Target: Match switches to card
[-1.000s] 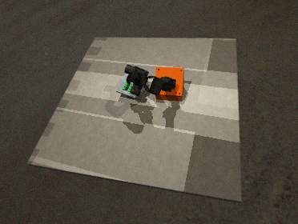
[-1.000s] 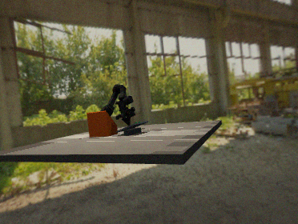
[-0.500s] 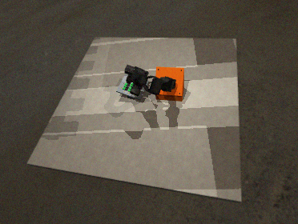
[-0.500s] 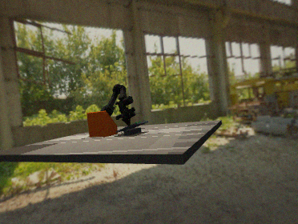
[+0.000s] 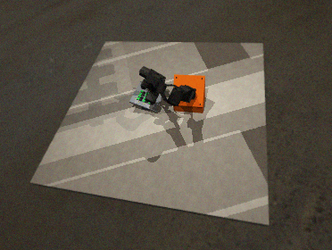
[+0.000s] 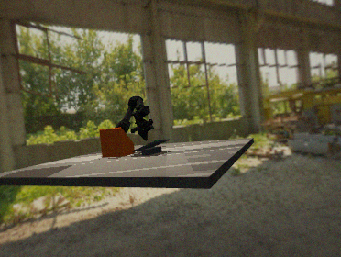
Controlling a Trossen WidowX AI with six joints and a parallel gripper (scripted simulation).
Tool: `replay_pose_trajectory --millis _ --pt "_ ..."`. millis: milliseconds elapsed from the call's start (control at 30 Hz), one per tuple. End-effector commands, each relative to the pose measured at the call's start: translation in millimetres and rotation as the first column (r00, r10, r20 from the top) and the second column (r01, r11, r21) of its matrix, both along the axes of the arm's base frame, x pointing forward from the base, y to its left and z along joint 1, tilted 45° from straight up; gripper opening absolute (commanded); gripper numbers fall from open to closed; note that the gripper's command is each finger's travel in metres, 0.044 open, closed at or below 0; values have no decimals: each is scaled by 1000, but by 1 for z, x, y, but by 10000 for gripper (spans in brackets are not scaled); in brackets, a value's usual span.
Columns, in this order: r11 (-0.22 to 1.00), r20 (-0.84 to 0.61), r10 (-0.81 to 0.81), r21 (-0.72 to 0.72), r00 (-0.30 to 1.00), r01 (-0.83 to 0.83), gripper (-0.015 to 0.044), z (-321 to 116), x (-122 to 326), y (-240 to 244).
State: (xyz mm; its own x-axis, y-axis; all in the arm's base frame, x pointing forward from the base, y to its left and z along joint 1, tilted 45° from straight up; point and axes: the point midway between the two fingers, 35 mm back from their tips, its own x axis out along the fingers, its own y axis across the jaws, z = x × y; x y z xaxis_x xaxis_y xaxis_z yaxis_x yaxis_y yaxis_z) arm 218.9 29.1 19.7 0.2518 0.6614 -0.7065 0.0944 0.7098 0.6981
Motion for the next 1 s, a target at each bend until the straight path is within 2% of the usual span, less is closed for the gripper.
replay_pose_trajectory --millis 0,333,500,967 --pt "1000 3 7 -2 1000 -7 0 24 -7 -19" --pt "1000 4 8 -2 1000 -8 0 13 9 -40" --pt "1000 -12 25 1 1000 -25 0 -11 18 -18" --pt "1000 -13 26 2 1000 -26 0 -21 22 -7"
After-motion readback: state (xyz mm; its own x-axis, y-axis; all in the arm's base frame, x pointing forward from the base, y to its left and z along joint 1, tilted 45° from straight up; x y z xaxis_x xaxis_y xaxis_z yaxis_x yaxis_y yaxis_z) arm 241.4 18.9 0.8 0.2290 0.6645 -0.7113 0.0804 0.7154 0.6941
